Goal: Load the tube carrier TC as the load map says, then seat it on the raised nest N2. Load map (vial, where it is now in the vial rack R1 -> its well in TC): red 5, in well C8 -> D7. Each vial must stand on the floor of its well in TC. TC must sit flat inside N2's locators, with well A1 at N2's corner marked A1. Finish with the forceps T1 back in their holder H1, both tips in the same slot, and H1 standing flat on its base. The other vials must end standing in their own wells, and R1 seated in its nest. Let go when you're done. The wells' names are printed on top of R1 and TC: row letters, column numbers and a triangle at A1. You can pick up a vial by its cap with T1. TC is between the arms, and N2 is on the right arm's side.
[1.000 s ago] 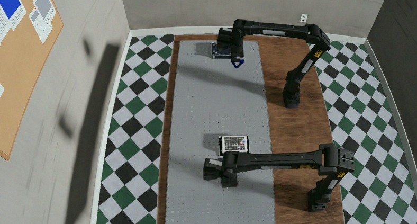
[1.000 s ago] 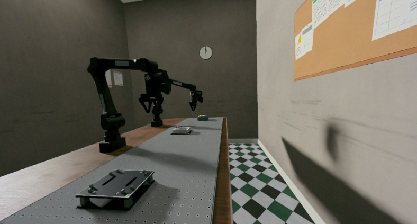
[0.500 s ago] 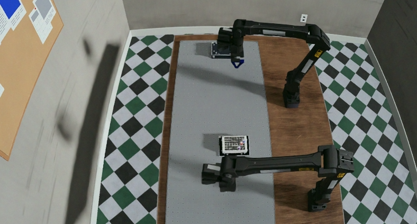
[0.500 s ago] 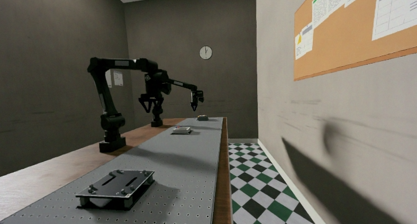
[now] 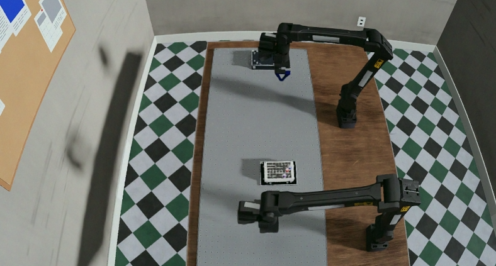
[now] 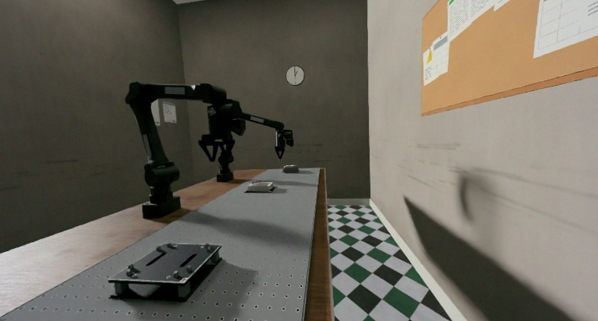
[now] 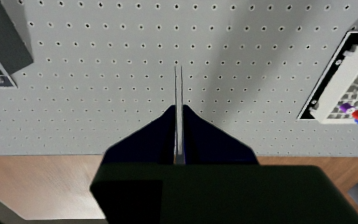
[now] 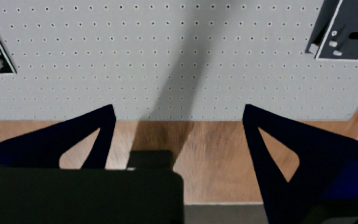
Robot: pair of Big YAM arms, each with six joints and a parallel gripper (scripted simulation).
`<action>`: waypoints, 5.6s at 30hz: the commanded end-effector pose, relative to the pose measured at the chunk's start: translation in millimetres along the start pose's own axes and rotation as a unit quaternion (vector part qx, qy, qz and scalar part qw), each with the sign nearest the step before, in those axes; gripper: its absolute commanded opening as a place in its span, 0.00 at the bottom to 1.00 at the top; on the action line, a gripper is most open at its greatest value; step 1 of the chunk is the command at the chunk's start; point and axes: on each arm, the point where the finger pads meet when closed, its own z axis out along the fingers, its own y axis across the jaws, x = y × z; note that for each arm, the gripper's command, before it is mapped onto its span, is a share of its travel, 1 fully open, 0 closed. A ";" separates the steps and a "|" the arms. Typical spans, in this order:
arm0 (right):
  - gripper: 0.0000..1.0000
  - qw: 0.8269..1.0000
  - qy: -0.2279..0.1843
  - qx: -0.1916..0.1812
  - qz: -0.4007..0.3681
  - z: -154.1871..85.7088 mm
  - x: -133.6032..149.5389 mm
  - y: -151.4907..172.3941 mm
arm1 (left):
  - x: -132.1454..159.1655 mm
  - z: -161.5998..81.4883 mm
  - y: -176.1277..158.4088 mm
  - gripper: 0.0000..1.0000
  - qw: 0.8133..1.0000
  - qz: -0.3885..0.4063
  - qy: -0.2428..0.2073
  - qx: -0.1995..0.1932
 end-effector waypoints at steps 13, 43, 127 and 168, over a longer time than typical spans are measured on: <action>1.00 1.000 -0.015 0.004 0.001 -11.3 -9.1 -2.4 | -21.3 -11.2 27.2 0.07 1.000 0.001 -0.010 0.000; 1.00 1.000 -0.015 0.004 0.001 -11.3 -9.1 -2.4 | -36.2 -15.9 70.1 0.07 1.000 0.001 -0.014 -0.001; 1.00 1.000 -0.015 0.004 0.001 -11.3 -9.1 -2.4 | -69.6 -18.5 193.1 0.07 1.000 0.001 -0.010 -0.004; 1.00 1.000 -0.015 0.004 0.001 -11.3 -9.1 -2.4 | -87.0 -21.3 254.9 0.07 1.000 0.001 -0.010 -0.005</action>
